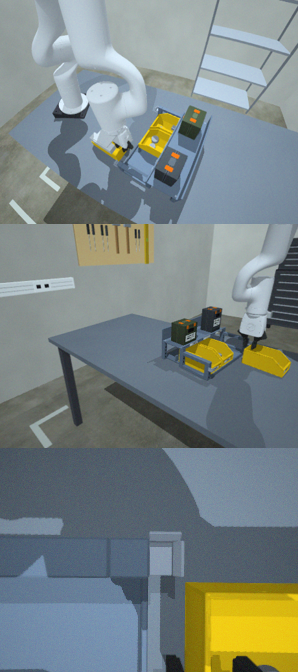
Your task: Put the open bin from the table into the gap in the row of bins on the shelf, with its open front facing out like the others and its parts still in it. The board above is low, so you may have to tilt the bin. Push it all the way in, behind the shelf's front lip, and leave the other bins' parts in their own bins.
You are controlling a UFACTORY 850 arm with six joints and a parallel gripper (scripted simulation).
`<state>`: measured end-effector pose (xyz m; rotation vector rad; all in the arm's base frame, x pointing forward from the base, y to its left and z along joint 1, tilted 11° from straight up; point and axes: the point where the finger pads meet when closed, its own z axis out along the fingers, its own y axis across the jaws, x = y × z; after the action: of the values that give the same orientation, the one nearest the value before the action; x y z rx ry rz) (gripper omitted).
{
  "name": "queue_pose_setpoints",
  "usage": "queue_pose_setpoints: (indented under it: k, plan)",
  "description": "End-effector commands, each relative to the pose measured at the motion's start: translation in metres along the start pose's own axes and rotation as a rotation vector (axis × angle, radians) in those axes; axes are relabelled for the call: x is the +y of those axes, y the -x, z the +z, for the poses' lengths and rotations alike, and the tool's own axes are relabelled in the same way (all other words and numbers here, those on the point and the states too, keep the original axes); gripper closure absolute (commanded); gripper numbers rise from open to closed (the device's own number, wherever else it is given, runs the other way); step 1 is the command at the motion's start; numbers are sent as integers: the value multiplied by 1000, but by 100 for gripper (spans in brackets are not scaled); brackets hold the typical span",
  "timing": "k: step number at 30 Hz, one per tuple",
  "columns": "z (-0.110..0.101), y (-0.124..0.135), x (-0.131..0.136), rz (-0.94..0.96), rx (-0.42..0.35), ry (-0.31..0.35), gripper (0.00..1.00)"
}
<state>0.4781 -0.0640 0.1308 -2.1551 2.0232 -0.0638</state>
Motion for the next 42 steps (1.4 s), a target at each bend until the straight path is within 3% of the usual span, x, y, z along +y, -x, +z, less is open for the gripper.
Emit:
queue_pose_setpoints:
  k: [1, 27, 28, 42]
  plan:
    - [2, 0, -1, 0, 0, -3, 66]
    - [12, 0, -1, 0, 0, -3, 66]
    - [12, 0, -1, 0, 0, -3, 100]
    - [12, 0, -1, 0, 0, -3, 100]
